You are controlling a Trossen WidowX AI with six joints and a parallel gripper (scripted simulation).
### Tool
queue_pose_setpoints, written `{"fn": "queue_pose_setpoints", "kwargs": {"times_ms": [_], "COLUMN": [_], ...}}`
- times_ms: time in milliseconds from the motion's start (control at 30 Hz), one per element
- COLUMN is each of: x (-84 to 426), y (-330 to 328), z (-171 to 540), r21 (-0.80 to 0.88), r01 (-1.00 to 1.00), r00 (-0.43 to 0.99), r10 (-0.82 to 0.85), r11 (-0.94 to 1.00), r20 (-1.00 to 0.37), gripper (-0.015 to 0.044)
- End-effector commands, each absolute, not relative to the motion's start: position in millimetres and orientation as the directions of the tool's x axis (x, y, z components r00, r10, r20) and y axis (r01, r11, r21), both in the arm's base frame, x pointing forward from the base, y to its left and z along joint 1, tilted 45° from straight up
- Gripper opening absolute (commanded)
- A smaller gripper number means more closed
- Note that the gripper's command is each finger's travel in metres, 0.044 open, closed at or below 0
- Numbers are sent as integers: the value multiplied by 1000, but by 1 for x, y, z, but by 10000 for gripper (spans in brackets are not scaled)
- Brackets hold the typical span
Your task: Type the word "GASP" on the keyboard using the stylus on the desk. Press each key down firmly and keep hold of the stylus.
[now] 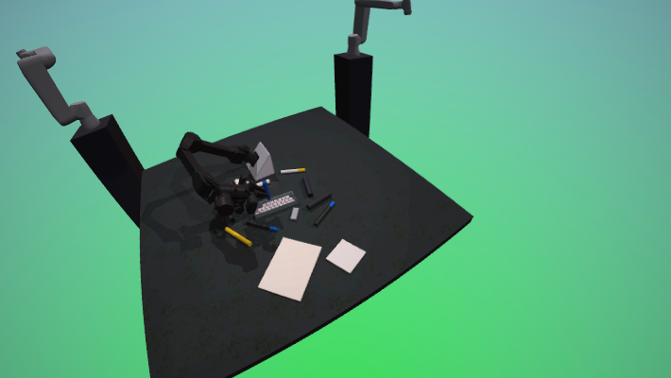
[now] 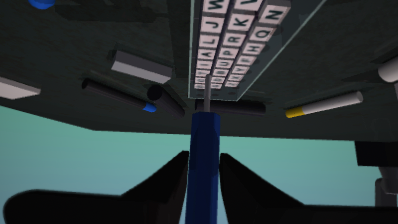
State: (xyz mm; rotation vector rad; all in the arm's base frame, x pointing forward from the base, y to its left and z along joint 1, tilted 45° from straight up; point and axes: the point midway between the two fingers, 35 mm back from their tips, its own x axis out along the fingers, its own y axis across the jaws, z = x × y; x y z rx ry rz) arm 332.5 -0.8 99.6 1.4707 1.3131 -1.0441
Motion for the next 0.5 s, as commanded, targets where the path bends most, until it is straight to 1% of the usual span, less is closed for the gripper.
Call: {"fn": "queue_pose_setpoints", "kwargs": {"times_ms": [0,200,467], "x": [331,323,324], "y": [-18,-41,-46], "z": [122,148,145], "r21": [92,95,95], "r01": [994,994,994], "r00": [103,106,106], "r10": [257,257,257], "r11": [-56,-57,-57], "r20": [-961,-960,-961], "gripper": [0,0,0]}}
